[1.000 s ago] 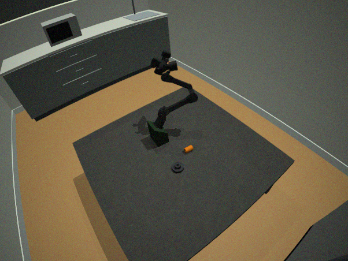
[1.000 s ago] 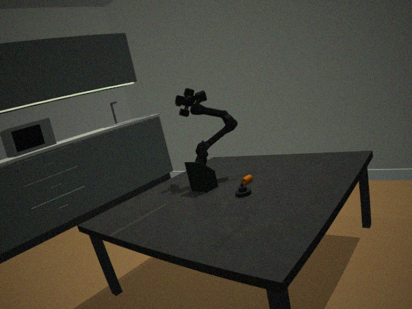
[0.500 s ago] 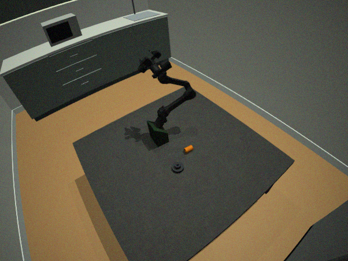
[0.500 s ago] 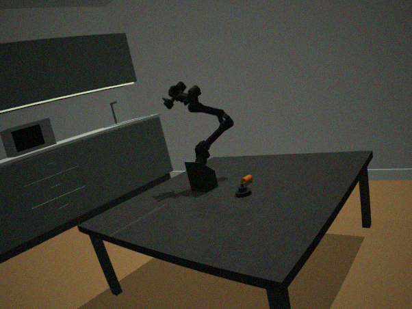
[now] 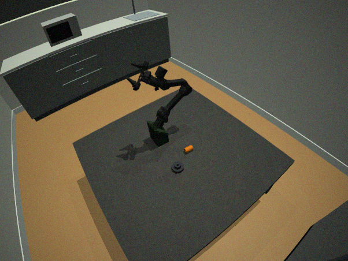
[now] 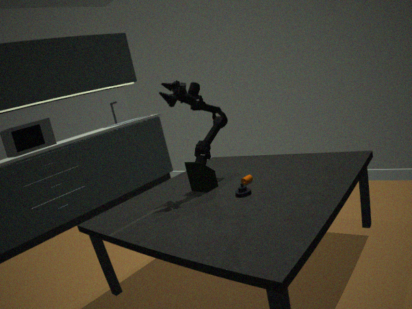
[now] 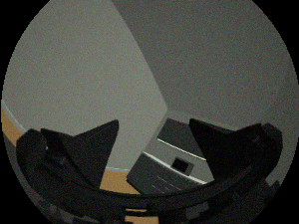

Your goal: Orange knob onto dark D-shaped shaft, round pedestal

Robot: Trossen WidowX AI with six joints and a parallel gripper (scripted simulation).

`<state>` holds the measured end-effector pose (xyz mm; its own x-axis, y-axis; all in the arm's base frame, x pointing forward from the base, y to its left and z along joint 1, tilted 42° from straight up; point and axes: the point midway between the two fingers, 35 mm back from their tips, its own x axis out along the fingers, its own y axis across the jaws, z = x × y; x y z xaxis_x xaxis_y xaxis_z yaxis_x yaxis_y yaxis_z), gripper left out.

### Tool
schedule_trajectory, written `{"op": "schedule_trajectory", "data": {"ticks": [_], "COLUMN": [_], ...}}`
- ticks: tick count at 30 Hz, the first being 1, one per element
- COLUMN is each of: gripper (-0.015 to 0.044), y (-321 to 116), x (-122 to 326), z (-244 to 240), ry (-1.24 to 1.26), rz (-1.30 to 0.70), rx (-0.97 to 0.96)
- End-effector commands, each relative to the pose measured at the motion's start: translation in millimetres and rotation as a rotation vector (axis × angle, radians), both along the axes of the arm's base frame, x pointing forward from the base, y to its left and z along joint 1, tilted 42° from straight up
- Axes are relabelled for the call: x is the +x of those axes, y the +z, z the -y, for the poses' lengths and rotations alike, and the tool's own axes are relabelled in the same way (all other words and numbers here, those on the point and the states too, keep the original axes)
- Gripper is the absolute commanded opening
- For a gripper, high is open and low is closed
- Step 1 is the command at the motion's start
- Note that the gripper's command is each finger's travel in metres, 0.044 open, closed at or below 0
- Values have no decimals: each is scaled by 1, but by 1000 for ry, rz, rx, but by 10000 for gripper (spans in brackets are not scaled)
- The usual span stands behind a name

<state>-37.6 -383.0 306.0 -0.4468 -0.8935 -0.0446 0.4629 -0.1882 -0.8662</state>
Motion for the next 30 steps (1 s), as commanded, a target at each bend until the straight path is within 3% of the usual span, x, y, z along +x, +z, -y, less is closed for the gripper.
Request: {"op": "schedule_trajectory", "data": {"ticks": [1,8,16,23,30], "gripper": [440,440,440,440,440], "y": [-37,-96,-159,-205,-237], "x": [70,177,277,330,344], "z": [10,-11,-86,-183,-292], "ry": [224,488,592,457,87], "rz": [211,572,956,1194,1273], "rx": [66,281,679,1109,1514]}}
